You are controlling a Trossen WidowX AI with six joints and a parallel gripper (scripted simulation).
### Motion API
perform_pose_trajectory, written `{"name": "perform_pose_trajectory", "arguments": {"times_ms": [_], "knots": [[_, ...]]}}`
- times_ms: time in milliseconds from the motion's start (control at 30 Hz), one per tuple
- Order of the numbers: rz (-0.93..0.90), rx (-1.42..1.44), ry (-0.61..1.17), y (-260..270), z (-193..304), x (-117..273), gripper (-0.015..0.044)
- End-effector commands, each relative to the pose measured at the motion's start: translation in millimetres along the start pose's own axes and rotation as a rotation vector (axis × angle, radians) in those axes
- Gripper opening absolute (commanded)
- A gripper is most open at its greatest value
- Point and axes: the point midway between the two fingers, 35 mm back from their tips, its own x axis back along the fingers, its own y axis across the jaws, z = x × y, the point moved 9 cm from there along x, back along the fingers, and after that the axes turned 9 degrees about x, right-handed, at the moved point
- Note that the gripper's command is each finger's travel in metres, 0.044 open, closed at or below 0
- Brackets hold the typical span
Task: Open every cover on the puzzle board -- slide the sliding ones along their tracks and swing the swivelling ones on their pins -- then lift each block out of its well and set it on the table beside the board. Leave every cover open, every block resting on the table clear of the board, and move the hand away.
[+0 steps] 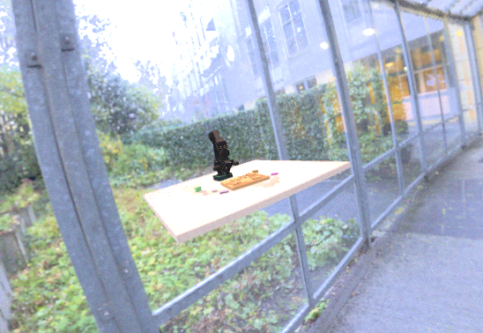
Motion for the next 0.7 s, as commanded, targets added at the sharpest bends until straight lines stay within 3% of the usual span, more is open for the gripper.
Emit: {"name": "perform_pose_trajectory", "arguments": {"times_ms": [0,667], "knots": [[-0.008,0.004,0.010,0.4,0.1,-8.1,0.0000],[-0.008,0.004,0.010,0.8,-0.1,-27.9,0.0000]]}}
